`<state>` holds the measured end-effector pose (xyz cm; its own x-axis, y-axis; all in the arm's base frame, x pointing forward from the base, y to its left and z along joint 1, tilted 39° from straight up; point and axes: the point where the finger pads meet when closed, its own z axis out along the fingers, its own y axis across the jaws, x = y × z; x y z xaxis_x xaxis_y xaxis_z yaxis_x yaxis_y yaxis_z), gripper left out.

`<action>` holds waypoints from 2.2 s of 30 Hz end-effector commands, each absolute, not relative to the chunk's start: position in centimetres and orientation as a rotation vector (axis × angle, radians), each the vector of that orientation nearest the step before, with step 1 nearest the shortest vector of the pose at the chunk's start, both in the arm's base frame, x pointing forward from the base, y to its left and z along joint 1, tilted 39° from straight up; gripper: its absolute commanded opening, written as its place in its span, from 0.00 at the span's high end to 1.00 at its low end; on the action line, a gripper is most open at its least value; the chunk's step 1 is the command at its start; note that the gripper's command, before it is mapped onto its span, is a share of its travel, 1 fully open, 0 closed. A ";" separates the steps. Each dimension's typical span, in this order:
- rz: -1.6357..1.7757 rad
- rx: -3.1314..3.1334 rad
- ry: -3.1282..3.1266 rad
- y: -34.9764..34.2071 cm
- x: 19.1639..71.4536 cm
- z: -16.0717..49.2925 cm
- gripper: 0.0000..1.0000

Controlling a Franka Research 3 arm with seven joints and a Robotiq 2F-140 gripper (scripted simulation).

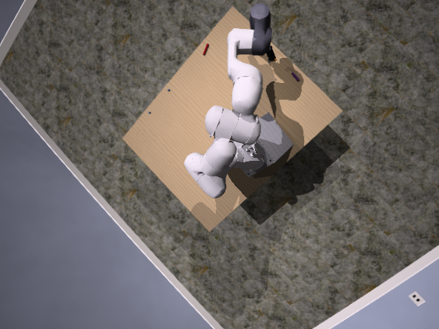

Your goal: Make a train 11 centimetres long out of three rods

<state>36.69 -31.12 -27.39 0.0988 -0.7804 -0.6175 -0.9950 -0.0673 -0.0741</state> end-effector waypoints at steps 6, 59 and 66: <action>0.588 -1.904 1.727 -31.1 36.6 -27.4 0.00; 0.587 -1.908 1.721 -32.7 16.6 -29.0 0.00; 0.587 -1.908 1.721 -32.7 16.6 -29.0 0.00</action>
